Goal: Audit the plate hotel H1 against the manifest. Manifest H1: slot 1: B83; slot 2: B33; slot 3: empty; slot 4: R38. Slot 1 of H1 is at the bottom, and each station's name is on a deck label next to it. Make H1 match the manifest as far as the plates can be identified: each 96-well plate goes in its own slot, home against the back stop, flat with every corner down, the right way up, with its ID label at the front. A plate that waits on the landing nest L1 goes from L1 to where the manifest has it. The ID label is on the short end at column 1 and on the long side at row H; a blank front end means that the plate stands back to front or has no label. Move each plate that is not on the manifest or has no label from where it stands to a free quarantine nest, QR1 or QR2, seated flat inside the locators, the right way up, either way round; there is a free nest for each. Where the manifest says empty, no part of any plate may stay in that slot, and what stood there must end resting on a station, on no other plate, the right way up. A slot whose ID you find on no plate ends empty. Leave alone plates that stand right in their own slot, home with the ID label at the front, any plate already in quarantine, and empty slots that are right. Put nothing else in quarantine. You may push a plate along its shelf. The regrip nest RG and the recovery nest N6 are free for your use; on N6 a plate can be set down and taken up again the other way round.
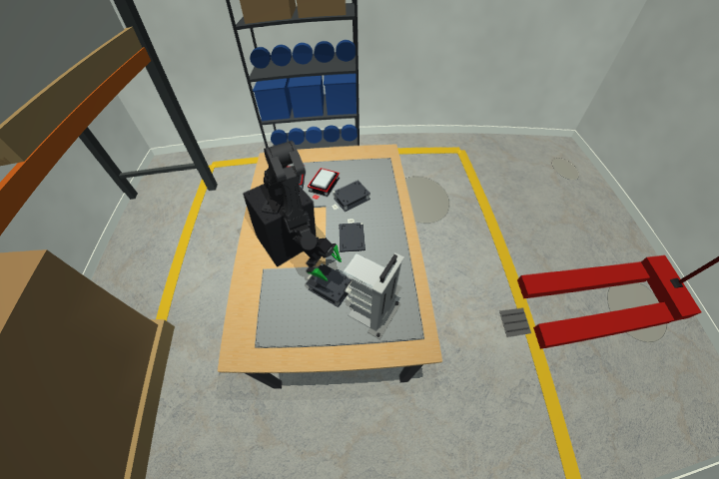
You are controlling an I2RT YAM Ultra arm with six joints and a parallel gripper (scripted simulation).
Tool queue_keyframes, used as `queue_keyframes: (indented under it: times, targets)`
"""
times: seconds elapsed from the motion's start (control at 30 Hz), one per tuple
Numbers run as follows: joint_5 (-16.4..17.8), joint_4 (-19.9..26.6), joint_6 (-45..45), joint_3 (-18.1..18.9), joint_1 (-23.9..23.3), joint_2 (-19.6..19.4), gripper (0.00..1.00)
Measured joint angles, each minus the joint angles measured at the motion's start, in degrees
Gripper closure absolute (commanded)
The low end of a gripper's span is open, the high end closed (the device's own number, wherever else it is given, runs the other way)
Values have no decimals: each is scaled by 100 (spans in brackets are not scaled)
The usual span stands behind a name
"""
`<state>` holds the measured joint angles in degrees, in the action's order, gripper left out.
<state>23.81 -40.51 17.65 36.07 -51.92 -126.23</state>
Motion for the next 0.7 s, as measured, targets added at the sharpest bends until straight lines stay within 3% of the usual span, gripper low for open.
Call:
queue_keyframes:
  times: [0.23,0.7]
  targets:
    - [-9,-225,-11,-2,17,-282,0]
    - [-74,-238,-74,199,114,-310,0]
